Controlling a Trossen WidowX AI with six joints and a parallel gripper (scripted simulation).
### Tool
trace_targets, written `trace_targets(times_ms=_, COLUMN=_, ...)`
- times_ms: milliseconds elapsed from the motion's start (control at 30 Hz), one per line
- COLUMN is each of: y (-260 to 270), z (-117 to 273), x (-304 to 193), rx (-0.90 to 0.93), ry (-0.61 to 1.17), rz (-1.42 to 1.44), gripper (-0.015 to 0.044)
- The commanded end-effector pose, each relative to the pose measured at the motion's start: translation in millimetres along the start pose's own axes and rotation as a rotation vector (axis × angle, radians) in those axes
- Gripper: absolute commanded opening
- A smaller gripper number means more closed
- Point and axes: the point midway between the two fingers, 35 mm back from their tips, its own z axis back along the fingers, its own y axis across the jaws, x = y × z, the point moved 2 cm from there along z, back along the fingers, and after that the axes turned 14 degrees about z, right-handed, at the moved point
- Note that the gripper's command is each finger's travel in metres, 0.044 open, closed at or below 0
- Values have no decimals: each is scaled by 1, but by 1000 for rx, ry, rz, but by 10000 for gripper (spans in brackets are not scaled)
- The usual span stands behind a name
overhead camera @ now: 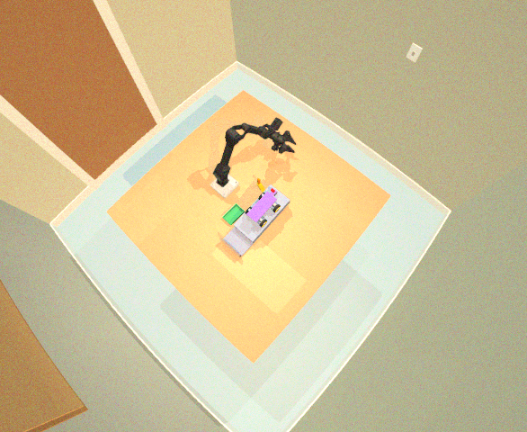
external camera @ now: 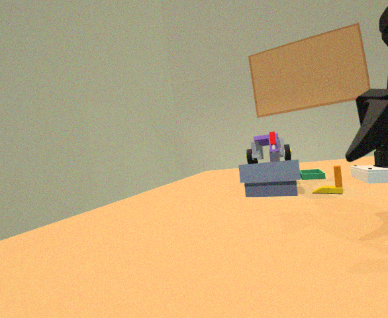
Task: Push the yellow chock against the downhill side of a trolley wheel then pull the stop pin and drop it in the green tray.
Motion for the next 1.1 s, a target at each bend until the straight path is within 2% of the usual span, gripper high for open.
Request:
trace_targets(times_ms=0, y=0, z=0, x=0, rx=0, ry=-1, rz=-8, gripper=374)
trace_targets(times_ms=233, y=17, z=-6, x=5, rx=-11, ry=-60, rz=-308, gripper=190)
trace_targets(times_ms=667, y=51, z=-14, x=19, rx=27, ry=-195, rz=-935, gripper=190)
trace_targets(times_ms=1067, y=83, z=-15, x=35, rx=144, ry=-318, rz=-1521, gripper=190)
